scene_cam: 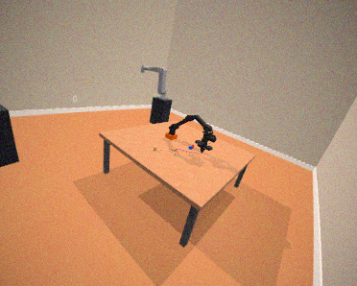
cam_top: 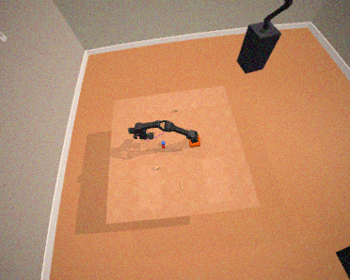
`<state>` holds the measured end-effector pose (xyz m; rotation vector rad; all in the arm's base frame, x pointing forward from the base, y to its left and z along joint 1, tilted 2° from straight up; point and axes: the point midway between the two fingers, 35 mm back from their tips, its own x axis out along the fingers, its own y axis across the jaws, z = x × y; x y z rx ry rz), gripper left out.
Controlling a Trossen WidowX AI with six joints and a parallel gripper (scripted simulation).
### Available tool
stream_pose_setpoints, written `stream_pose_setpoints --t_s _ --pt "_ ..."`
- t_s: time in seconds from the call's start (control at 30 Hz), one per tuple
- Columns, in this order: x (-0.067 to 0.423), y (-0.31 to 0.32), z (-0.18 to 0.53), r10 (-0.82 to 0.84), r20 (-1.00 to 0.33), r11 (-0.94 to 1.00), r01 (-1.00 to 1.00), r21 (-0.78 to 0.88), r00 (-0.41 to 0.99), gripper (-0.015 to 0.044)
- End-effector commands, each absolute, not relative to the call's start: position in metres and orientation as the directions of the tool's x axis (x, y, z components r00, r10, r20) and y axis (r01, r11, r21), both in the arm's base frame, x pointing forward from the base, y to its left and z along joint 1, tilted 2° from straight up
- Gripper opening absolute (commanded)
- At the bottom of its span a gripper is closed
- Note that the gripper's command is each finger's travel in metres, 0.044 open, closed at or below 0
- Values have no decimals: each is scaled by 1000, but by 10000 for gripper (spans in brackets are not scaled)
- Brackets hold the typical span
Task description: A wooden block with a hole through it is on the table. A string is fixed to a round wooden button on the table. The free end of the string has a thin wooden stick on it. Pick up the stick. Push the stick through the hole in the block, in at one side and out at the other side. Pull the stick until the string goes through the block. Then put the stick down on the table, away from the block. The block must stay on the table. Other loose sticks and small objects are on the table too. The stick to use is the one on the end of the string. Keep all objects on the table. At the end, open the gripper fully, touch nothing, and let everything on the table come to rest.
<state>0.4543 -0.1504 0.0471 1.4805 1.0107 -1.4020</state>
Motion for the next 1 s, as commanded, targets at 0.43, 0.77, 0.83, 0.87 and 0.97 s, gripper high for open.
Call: stream_pose_setpoints --t_s 0.43,0.77,0.83,0.87,0.97 --pt "454 -145 44 13 -999 168 984 54 53 0" --pt "454 -143 42 13 -999 456 889 52 52 0" --pt "454 -142 41 13 -999 509 859 52 52 0" --pt "454 -142 41 13 -999 535 843 51 52 0" --pt "454 -141 40 13 -999 610 791 49 52 0"
